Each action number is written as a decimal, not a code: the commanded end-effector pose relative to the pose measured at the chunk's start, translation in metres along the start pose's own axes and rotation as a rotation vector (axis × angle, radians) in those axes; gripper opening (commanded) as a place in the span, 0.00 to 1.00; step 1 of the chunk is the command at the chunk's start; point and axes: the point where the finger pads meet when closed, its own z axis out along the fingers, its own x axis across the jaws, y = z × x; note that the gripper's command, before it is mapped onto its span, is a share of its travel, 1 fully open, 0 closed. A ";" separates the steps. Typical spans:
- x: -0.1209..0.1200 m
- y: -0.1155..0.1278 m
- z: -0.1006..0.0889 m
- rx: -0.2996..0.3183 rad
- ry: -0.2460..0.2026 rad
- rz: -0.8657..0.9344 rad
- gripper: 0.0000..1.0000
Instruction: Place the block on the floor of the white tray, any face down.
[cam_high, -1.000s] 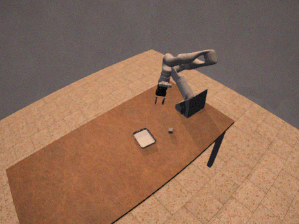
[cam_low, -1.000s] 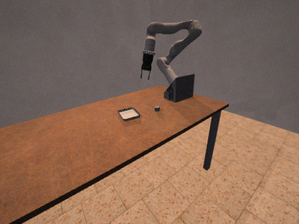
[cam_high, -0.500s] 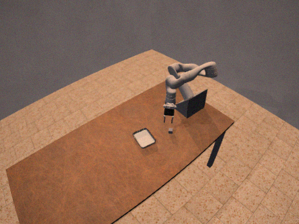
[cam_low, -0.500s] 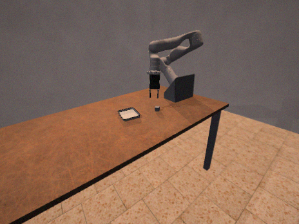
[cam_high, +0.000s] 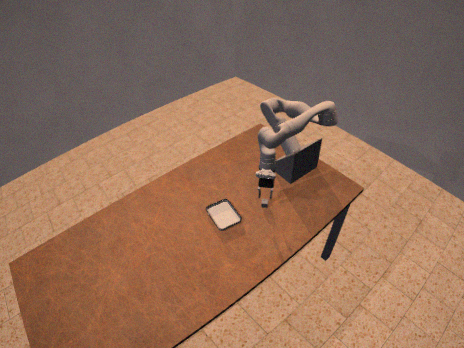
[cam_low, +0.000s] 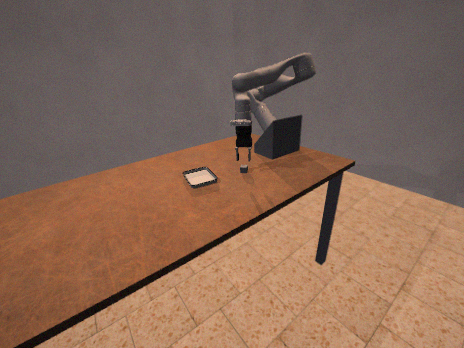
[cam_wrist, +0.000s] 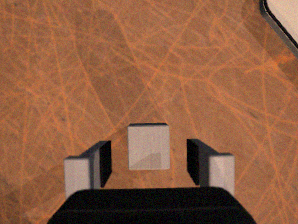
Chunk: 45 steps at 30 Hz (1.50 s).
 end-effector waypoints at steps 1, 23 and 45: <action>0.000 -0.001 0.000 0.001 -0.001 0.000 1.00; 0.000 -0.001 0.000 0.001 -0.001 0.000 0.98; 0.000 -0.001 0.012 0.001 -0.001 0.000 0.98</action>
